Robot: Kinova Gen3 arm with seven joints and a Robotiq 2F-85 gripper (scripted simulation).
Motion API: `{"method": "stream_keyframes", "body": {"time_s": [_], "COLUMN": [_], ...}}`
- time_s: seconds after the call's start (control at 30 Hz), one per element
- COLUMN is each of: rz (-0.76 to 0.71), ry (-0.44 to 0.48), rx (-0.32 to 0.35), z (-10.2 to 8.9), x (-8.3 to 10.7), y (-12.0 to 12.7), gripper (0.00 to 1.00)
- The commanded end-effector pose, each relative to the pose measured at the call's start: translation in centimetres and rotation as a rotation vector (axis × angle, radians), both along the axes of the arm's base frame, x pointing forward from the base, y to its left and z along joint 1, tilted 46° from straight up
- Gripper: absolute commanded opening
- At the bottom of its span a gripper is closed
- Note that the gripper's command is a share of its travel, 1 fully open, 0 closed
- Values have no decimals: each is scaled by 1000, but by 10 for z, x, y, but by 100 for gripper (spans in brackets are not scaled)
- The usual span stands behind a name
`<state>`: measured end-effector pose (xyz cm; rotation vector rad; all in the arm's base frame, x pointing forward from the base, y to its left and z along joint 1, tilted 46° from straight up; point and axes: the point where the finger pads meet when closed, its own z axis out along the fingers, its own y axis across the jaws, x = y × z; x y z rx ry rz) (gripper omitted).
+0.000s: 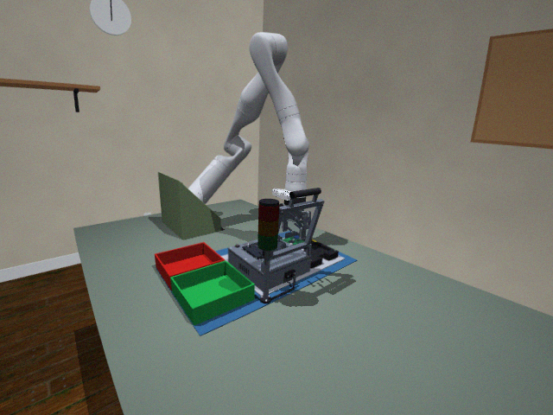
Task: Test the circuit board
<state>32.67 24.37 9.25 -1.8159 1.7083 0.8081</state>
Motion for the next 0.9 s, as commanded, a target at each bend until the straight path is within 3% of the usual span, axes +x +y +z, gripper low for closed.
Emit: {"method": "stream_keyframes", "body": {"time_s": [0.0,0.87], "rz": [17,17], "ry": [2,2], "rx": [-1,-1], "z": [-5,-10], "x": [-5,-6], "y": [9,14], "gripper": [100,100]}}
